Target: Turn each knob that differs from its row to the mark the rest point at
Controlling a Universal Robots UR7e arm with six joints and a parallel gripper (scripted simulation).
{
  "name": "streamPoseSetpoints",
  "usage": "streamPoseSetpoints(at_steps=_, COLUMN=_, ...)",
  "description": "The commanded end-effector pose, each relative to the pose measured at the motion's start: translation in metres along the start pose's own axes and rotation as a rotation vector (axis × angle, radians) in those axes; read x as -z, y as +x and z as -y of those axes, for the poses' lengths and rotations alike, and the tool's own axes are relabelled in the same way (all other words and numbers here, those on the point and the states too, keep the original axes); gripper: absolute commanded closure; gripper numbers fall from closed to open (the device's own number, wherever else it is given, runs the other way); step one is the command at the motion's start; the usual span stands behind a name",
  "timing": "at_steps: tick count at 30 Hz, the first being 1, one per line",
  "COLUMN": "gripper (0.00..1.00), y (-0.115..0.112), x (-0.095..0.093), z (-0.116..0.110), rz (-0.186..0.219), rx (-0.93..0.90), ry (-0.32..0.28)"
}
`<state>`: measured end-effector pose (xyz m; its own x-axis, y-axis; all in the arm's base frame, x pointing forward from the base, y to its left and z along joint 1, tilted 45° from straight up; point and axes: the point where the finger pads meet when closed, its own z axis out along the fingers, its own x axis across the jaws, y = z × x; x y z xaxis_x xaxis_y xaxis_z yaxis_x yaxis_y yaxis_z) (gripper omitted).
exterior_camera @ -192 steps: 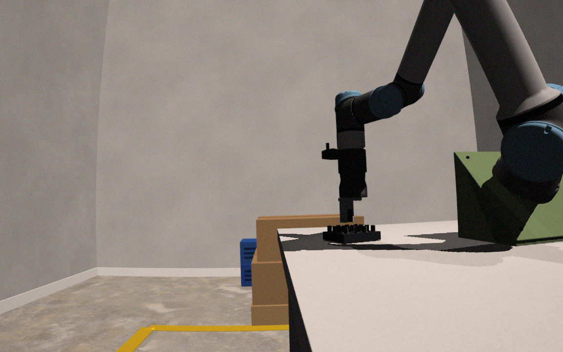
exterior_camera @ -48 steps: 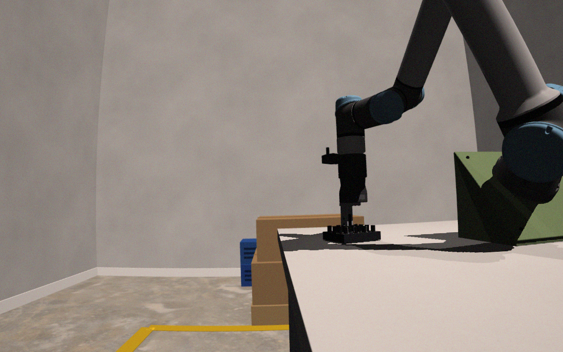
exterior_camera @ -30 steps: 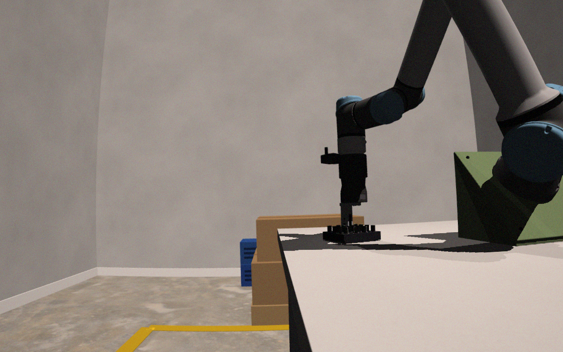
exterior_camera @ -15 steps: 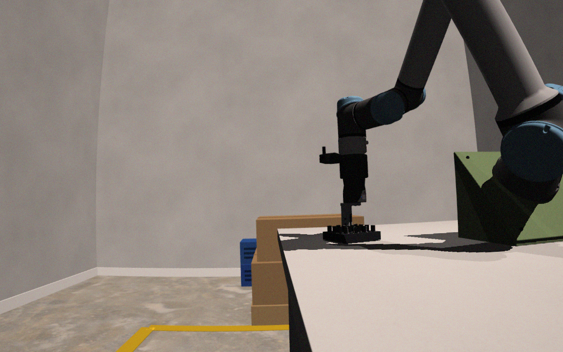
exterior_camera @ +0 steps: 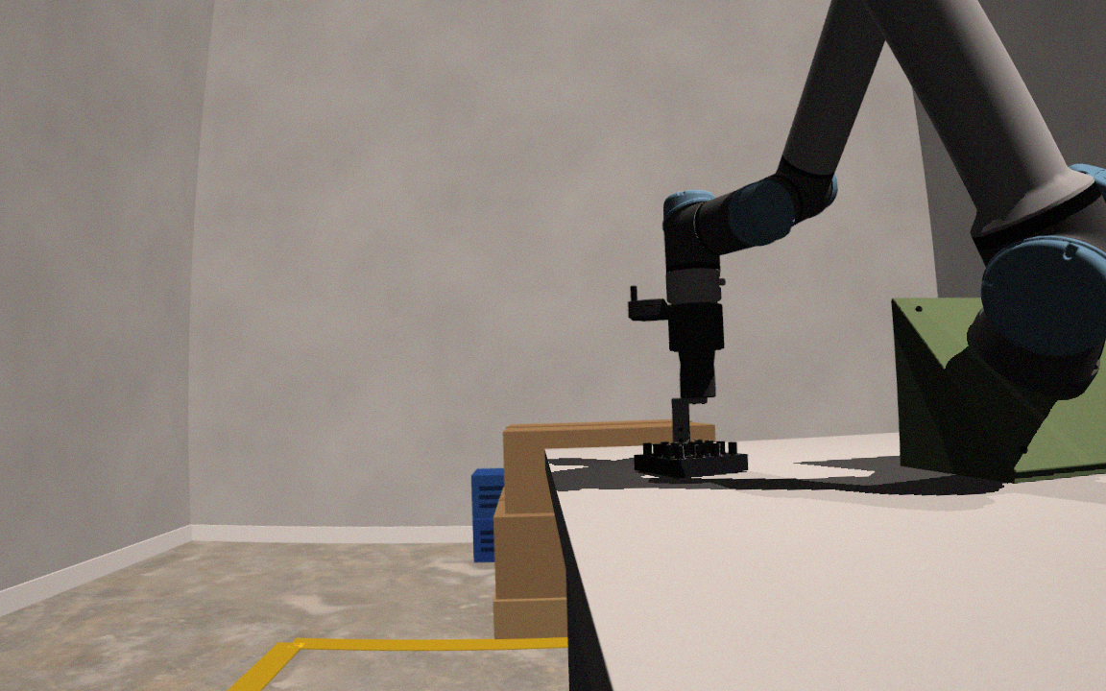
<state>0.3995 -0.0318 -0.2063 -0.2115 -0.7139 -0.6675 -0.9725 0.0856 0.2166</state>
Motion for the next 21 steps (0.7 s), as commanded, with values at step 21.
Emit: streamPoseSetpoints(at_steps=21, gripper=0.7, y=0.0001, x=-0.0009, z=-0.0003, rz=0.005, rx=0.268, ry=-0.002)
